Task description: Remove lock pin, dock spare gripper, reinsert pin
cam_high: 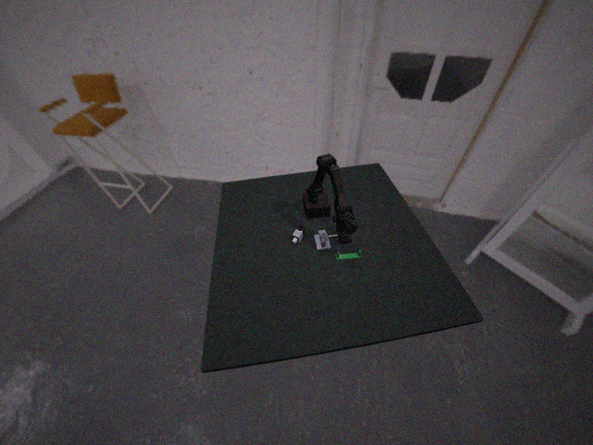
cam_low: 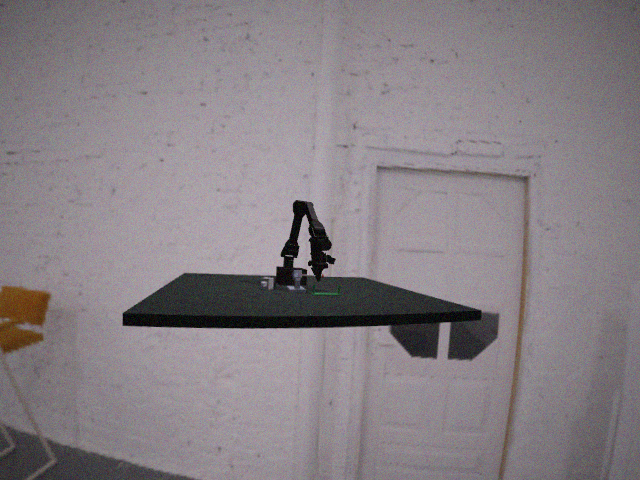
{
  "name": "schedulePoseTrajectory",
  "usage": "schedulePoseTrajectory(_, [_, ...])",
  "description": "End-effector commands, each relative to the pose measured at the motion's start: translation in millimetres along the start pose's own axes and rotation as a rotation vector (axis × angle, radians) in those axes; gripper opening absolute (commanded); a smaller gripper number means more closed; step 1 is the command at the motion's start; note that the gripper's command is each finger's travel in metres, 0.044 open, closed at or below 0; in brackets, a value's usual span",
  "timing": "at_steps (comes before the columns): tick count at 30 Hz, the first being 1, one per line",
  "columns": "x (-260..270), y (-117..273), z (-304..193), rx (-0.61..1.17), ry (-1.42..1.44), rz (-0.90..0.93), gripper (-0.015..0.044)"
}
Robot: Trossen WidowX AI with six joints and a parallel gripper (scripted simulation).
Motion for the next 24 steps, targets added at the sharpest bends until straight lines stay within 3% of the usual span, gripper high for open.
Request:
schedulePoseTrajectory(1, [-3.4,2.0,4.0,-0.004,-0.002,-0.004,0.0])
schedulePoseTrajectory(24, [-5.8,0.7,18.3,-0.003,-0.005,0.019,0.0])
Point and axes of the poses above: the point midway between the two fingers, 35 mm back from their tips, its own y axis back along the fingers, its own x axis across the jaws, z = x × y, the point moved 3 cm from there along y, back along the fingers, and after that the axes turned 6 degrees about y, right-handed, at the moved point
